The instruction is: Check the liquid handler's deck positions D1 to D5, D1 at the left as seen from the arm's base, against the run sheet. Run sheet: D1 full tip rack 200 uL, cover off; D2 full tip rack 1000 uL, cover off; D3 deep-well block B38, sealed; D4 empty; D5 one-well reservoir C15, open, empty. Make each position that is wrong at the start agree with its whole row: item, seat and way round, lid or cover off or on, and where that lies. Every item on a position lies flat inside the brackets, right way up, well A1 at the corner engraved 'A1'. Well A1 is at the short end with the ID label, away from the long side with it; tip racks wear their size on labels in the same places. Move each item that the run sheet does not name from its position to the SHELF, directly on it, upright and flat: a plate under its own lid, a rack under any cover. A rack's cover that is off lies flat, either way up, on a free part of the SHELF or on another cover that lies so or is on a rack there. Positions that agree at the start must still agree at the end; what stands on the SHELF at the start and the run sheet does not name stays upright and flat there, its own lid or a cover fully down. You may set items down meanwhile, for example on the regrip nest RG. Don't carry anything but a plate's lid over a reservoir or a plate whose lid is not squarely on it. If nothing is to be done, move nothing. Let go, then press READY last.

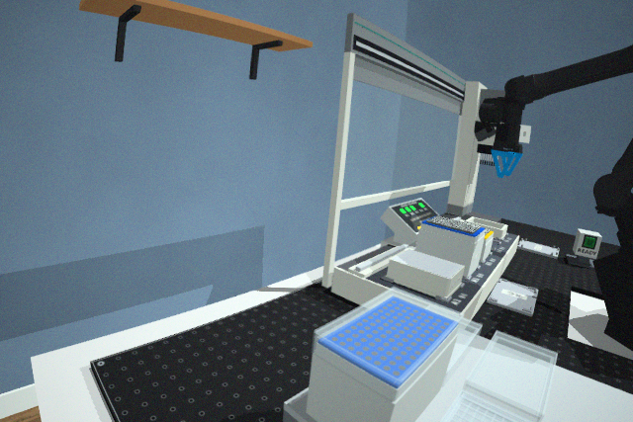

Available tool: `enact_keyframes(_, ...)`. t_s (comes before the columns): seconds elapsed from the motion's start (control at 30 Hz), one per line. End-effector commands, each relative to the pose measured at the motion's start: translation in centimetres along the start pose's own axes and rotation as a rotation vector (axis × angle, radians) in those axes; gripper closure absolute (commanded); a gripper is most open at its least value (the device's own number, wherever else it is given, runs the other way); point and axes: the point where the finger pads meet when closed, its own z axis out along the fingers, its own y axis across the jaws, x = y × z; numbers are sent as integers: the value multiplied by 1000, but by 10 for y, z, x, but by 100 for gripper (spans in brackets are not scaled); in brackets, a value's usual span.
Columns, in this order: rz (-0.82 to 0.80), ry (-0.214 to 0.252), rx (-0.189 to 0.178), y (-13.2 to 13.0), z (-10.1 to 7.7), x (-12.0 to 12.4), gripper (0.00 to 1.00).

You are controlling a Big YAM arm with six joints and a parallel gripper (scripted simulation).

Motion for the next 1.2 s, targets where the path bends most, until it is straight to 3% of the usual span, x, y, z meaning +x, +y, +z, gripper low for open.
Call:
enact_keyframes(0.0,-29,-60,10,-18,-16,-28,0)
enact_keyframes(0.4,-35,-60,20,-68,-16,-62,0)
enact_keyframes(0.57,-37,-54,17,-68,-16,-60,0)
enact_keyframes(0.6,-48,-17,-1,-56,-2,-41,0)
enact_keyframes(0.63,-46,-8,-2,-57,8,-43,0)
enact_keyframes(1.03,-47,-7,-2,-56,48,-43,0)
enact_keyframes(1.13,-47,-7,-2,-57,50,-43,0)
enact_keyframes(1.17,-39,-40,8,-60,34,-52,0)
